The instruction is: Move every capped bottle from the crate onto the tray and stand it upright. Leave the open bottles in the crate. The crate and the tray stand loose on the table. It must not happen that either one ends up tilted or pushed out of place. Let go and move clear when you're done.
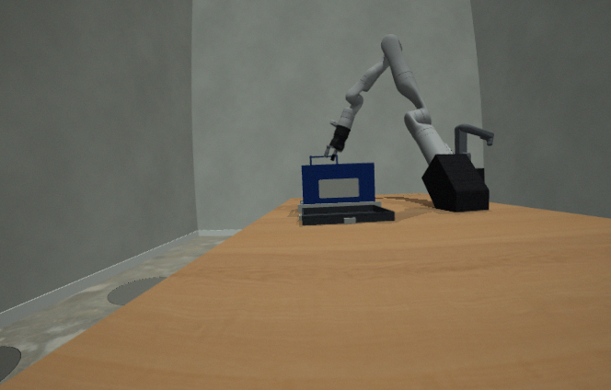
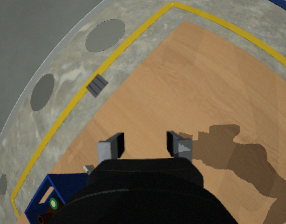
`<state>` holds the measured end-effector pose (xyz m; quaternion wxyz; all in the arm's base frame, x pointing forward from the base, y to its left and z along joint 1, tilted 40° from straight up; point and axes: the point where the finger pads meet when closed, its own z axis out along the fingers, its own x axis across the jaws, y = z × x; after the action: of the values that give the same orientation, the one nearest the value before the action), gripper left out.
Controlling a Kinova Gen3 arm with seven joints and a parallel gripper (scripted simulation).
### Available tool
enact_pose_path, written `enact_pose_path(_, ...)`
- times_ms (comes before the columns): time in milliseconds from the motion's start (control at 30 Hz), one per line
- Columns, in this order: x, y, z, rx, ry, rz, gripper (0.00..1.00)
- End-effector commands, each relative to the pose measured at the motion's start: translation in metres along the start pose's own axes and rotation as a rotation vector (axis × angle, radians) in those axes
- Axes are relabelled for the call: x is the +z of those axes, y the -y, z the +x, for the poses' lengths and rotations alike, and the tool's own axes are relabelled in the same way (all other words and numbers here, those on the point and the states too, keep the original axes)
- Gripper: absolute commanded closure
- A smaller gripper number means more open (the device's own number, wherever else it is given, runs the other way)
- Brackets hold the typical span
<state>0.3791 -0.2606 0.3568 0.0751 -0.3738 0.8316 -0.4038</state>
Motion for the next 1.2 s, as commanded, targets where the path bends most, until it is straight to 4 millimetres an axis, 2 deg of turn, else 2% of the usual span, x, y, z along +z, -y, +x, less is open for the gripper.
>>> enact_pose_path(0,0.002,-0.006,0.005,0.022,-0.042,-0.003,0.00)
enact_pose_path(200,0.006,-0.017,-0.001,0.067,-0.064,-0.014,0.00)
enact_pose_path(233,0.006,-0.021,-0.010,0.076,-0.043,-0.022,0.00)
enact_pose_path(700,0.007,-0.059,-0.036,0.232,-0.122,-0.061,0.00)
enact_pose_path(767,0.007,-0.059,-0.036,0.232,-0.122,-0.061,0.00)
enact_pose_path(1167,0.006,-0.088,-0.067,0.370,-0.177,-0.102,0.00)
